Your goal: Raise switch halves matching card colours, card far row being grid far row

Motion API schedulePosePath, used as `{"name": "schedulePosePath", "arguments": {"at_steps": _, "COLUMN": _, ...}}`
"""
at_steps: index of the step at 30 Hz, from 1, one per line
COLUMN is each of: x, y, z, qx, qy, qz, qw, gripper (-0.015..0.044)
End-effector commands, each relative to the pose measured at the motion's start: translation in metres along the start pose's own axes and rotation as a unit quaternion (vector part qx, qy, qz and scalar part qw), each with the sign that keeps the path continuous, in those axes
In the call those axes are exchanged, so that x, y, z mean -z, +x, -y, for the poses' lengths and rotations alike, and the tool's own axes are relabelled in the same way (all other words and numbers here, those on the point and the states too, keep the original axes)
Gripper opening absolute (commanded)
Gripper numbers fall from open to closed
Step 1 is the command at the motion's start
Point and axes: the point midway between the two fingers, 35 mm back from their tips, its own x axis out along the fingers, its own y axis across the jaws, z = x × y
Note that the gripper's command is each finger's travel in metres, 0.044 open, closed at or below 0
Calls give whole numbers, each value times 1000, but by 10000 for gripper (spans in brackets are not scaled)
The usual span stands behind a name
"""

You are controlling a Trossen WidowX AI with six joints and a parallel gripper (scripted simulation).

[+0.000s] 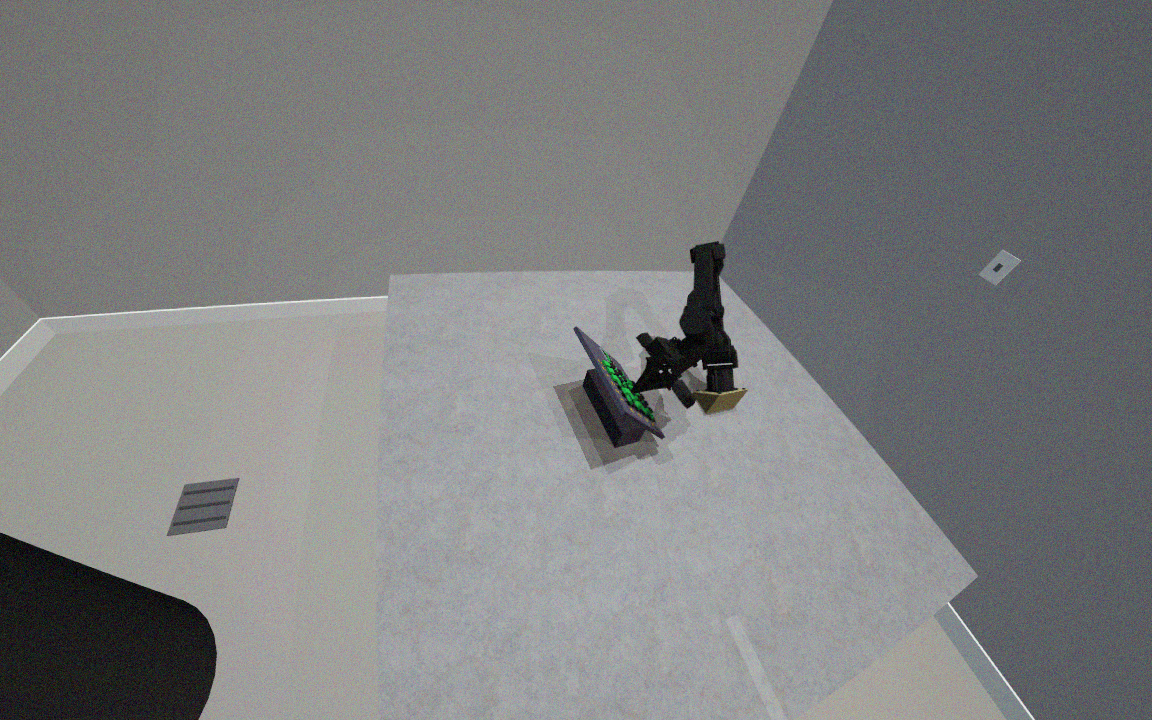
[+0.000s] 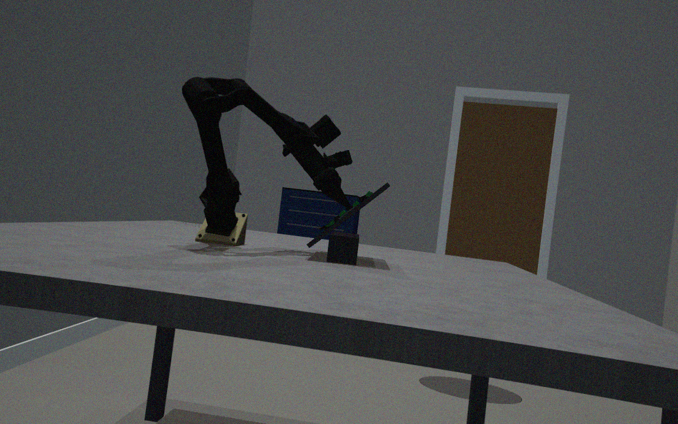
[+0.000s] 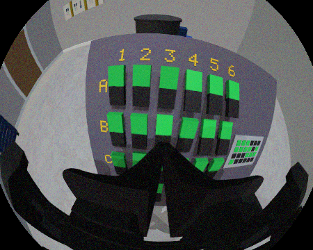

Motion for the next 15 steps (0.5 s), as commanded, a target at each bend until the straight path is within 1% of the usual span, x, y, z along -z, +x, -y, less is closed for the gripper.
{"name": "schedulePosePath", "arguments": {"at_steps": 1, "x": 0, "y": 1, "z": -1, "qx": -1, "qy": -2, "qz": 0, "qw": 1000, "gripper": 0}}
{"name": "schedulePosePath", "arguments": {"at_steps": 15, "x": 0, "y": 3, "z": -1, "qx": -1, "qy": -1, "qz": 0, "qw": 1000, "gripper": 0}}
